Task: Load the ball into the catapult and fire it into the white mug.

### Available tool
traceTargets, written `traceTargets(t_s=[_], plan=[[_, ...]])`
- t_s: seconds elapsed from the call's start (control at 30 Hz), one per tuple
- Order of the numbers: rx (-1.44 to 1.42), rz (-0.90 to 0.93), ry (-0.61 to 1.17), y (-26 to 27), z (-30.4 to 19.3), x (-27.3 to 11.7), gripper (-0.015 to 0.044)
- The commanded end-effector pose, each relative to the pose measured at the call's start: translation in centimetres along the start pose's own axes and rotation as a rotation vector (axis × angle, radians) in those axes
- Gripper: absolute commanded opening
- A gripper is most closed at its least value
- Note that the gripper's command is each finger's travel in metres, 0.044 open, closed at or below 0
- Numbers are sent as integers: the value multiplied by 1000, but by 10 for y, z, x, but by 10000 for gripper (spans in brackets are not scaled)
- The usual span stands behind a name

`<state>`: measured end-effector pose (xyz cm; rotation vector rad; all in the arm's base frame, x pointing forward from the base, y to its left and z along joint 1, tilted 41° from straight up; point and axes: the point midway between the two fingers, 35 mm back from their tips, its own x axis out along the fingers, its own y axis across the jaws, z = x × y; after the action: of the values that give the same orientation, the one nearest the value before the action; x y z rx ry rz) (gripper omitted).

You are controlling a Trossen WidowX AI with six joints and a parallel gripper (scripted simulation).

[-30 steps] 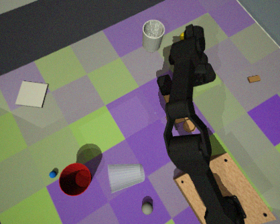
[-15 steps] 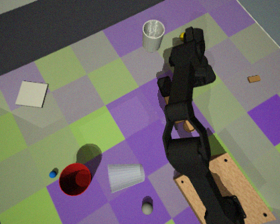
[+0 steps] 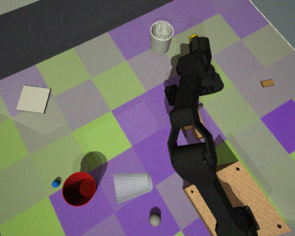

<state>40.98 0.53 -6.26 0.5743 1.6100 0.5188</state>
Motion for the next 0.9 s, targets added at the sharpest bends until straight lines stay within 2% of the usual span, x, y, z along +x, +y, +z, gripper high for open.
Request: traceTargets(t_s=[0.0,0.83,0.87], plan=[[5,6,8,1,-1,10,440],[5,8,8,2,-2,43,440],[0,3,4,1,-1,40,414]])
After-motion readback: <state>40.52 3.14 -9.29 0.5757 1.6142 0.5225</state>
